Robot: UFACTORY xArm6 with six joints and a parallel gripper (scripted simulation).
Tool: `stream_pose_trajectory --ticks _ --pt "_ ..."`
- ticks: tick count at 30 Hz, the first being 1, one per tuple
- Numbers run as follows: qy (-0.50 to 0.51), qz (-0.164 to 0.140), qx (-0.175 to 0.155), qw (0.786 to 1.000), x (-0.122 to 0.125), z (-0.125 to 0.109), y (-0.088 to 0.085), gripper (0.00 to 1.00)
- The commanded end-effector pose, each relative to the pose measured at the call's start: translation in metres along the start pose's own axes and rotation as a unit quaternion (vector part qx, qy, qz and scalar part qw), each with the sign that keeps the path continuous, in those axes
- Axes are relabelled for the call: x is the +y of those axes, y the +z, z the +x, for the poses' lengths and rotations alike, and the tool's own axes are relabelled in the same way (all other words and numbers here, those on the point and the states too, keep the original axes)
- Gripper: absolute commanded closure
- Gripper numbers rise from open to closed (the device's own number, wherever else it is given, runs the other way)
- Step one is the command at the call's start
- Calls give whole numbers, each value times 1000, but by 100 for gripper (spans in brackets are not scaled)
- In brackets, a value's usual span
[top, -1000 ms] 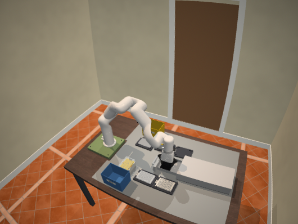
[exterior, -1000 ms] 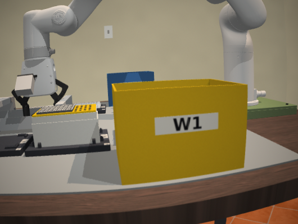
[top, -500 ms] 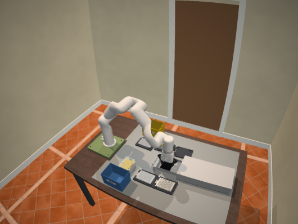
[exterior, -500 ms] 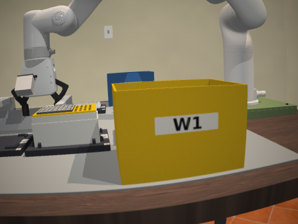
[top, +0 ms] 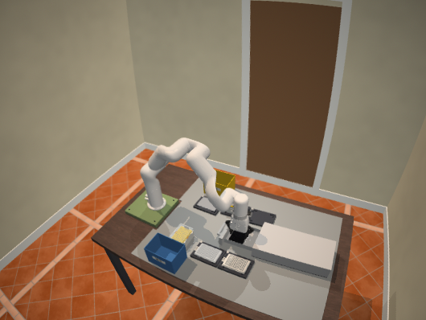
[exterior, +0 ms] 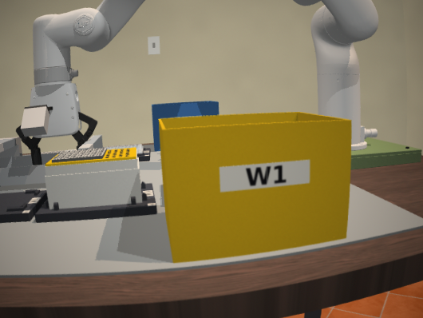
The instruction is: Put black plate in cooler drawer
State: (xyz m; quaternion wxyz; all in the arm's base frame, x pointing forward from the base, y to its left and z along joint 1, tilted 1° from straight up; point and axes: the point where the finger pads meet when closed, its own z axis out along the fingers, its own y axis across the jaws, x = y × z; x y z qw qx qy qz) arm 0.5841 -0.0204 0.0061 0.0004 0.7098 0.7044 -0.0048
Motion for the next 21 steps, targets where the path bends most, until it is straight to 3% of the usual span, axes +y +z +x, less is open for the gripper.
stream_pose_trajectory --ticks 1,21 --pt "0 -2 0 1000 2 0 -2 0" --pt "0 -2 0 1000 2 0 -32 0"
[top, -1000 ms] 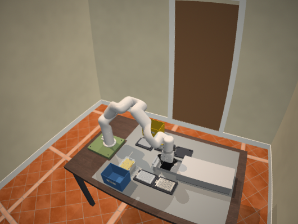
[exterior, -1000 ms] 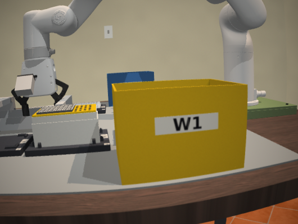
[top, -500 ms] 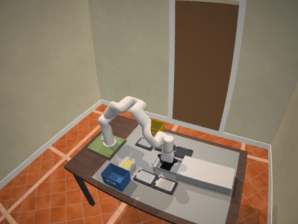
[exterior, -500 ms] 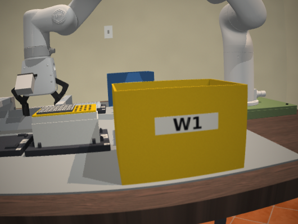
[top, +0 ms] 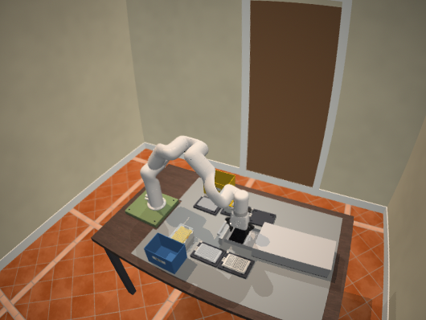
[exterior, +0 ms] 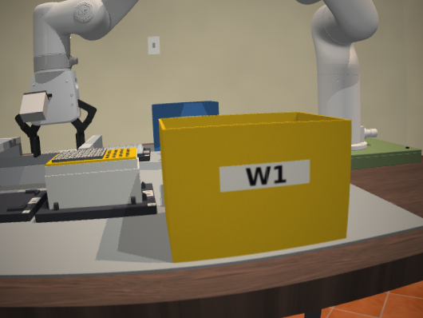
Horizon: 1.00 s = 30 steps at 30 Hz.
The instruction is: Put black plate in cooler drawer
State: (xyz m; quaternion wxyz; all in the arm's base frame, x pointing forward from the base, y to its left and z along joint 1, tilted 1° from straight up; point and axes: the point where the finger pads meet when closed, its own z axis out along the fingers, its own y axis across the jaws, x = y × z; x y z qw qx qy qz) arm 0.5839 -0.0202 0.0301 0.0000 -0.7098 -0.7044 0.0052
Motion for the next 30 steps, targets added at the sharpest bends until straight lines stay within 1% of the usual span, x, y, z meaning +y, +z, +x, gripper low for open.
stream_pose_trajectory --ticks 1,10,12,27,30 --pt "0 -3 0 1000 2 0 -10 0" --pt "0 -3 0 1000 2 0 -25 0" --pt "0 -3 0 1000 2 0 -25 0" --pt "0 -3 0 1000 2 0 -50 0" --pt "0 -3 0 1000 2 0 -51 0"
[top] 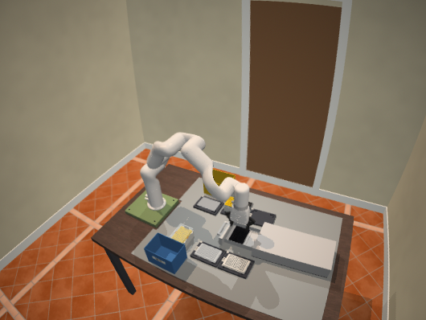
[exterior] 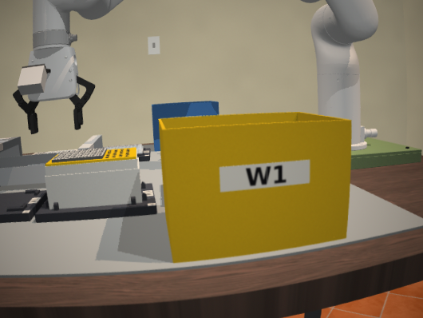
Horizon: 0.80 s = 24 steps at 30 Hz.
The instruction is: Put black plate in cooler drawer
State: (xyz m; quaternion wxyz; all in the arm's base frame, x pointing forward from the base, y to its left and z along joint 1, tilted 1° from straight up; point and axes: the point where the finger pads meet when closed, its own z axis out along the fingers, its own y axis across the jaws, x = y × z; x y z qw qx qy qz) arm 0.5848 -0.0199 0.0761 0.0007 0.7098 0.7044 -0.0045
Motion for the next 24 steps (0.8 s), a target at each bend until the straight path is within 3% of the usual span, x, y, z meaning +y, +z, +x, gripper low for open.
stream_pose_trajectory --ticks 1,24 --pt "0 -2 0 1000 1 0 -7 0" --pt "0 -2 0 1000 1 0 -42 0"
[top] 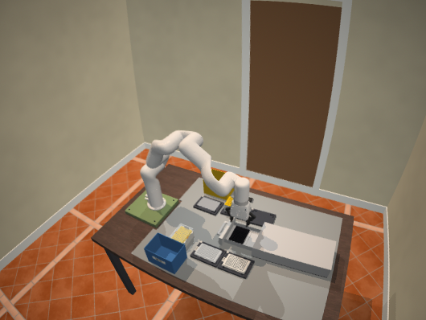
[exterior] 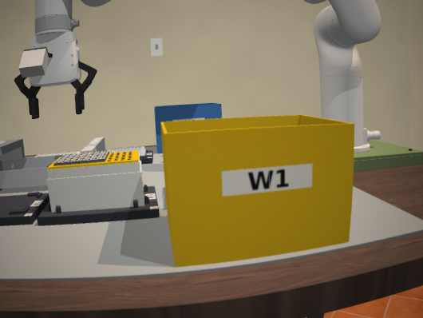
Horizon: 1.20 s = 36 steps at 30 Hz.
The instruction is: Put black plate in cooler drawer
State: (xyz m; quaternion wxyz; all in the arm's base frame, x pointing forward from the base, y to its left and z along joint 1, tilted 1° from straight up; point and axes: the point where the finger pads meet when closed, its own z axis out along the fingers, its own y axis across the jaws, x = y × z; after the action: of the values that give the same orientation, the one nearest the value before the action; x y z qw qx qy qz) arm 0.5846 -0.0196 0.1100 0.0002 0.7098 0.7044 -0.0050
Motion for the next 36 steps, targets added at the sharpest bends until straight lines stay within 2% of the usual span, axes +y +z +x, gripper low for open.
stream_pose_trajectory --ticks 1,12,18,19,24,26,36 --pt "0 -3 0 1000 1 0 -10 0" --pt "0 -3 0 1000 1 0 -25 0" --pt "0 -3 0 1000 1 0 -25 0" --pt "0 -3 0 1000 -4 0 -24 100" --pt "0 -3 0 1000 -28 0 -20 100" --pt "0 -3 0 1000 -28 0 -20 100" --pt "0 -3 0 1000 -78 0 -12 100"
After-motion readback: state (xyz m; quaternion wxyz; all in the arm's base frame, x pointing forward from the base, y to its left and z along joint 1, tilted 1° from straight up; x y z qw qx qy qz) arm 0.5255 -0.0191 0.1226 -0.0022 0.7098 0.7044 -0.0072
